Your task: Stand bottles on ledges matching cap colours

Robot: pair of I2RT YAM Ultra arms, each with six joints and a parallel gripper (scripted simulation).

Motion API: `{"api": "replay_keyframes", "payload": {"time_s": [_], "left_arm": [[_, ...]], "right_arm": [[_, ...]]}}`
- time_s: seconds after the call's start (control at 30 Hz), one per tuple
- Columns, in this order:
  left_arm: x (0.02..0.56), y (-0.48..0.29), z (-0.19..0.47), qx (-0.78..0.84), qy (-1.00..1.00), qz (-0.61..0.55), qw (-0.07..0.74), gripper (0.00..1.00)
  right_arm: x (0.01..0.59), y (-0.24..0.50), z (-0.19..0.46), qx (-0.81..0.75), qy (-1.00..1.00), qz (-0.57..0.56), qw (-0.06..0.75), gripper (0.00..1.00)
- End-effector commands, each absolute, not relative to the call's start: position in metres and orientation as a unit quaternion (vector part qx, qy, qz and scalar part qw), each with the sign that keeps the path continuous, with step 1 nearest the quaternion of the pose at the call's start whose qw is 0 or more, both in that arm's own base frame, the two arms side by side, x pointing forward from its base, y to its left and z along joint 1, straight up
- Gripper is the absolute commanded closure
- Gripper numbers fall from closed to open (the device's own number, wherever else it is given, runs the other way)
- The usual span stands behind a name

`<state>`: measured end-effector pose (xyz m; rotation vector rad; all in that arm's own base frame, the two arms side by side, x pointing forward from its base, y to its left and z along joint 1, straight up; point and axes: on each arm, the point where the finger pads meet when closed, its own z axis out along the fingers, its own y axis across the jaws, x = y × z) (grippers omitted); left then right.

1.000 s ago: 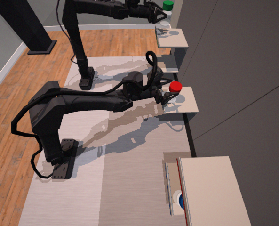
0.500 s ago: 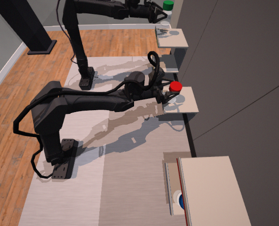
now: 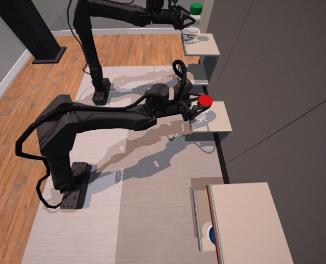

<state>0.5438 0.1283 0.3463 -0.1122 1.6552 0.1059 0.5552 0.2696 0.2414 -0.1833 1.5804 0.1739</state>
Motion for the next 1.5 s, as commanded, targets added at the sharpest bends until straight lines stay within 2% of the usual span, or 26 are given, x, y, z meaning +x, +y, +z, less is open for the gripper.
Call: {"api": "replay_keyframes", "payload": {"time_s": [0.0,0.13,0.2,0.33,0.43,0.8,1.03,1.13,1.47], "left_arm": [[0.544,0.122,0.360,-0.047,0.717,0.049,0.694,0.50],[0.545,0.123,0.355,-0.047,0.714,0.049,0.697,0.50],[0.546,0.123,0.350,-0.048,0.714,0.049,0.697,0.50],[0.545,0.123,0.354,-0.047,0.708,0.050,0.703,0.50],[0.546,0.123,0.334,-0.049,0.719,0.048,0.691,0.50],[0.546,0.123,0.335,-0.048,0.717,0.048,0.694,0.50],[0.544,0.122,0.345,-0.047,0.706,0.050,0.705,0.50],[0.545,0.121,0.320,-0.050,0.724,0.047,0.686,0.50],[0.545,0.123,0.325,-0.046,0.720,0.048,0.690,0.50]], "right_arm": [[0.556,0.268,0.263,-0.077,0.694,0.085,0.711,0.47],[0.555,0.269,0.266,-0.075,0.692,0.085,0.713,0.53],[0.554,0.269,0.266,-0.075,0.691,0.085,0.714,0.50],[0.555,0.269,0.269,-0.076,0.694,0.084,0.711,0.50],[0.554,0.269,0.289,-0.076,0.694,0.084,0.711,0.50],[0.552,0.268,0.357,-0.076,0.694,0.084,0.711,0.50],[0.551,0.269,0.360,-0.077,0.693,0.086,0.712,0.50],[0.547,0.273,0.371,-0.075,0.681,0.094,0.722,0.50],[0.529,0.278,0.392,-0.077,0.663,0.112,0.736,0.50]]}}
